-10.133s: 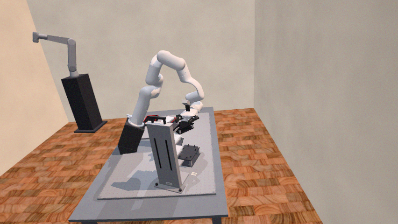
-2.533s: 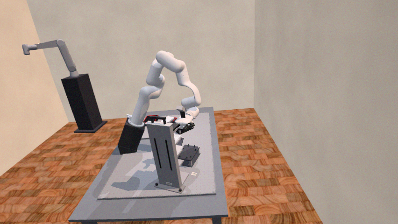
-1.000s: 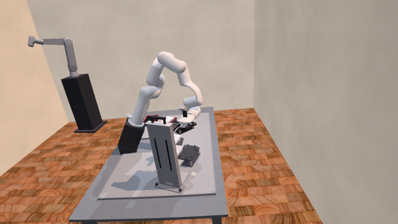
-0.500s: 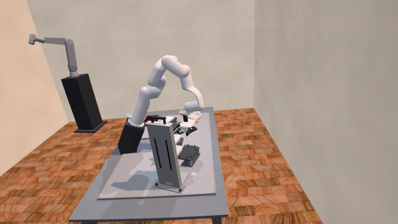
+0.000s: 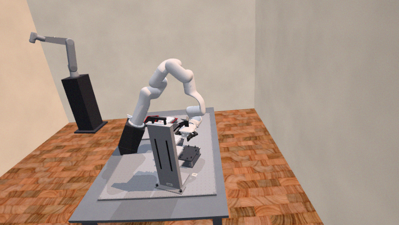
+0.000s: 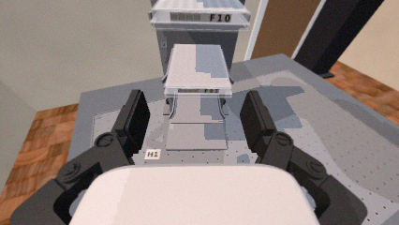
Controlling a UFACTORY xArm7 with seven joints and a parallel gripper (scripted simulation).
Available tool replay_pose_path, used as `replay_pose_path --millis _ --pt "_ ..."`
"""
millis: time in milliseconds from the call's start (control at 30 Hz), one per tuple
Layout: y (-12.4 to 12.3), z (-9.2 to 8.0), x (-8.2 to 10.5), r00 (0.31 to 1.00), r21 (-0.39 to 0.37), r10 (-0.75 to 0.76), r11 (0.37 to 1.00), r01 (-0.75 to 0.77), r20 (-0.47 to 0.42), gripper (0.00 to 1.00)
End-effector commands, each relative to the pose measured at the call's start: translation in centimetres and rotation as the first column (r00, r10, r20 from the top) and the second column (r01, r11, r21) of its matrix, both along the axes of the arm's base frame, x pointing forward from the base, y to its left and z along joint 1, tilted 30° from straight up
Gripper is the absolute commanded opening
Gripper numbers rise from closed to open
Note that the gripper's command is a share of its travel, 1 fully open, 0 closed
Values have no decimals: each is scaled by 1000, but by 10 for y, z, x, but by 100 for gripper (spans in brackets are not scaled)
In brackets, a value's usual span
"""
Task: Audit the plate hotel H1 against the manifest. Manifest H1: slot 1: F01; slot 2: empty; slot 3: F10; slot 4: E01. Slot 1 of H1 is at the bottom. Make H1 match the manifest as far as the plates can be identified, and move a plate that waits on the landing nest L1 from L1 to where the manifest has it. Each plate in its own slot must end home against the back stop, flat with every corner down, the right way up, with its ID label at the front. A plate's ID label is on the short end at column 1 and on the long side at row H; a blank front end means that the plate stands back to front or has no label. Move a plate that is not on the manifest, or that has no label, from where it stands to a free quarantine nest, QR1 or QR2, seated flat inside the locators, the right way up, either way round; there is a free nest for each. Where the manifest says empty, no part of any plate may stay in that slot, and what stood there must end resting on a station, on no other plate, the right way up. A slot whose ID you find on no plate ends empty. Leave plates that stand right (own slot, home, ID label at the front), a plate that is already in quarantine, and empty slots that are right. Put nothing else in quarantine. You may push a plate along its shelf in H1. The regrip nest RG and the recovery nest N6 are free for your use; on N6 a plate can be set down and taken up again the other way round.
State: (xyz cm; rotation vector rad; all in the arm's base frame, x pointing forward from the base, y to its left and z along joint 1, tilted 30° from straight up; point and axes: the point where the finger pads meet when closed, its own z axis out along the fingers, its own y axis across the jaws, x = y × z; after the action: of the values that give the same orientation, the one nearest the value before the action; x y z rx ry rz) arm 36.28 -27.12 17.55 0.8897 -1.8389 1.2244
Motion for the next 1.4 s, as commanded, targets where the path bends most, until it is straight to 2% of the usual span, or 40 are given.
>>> replay_pose_path --millis 0,333,1367 --pt "-6 -1 0 1000 -2 -2 1000 2 3 100" --pt "-29 -8 -5 1000 -2 -2 1000 2 3 100" --pt "-29 -8 -5 1000 -2 -2 1000 2 3 100"
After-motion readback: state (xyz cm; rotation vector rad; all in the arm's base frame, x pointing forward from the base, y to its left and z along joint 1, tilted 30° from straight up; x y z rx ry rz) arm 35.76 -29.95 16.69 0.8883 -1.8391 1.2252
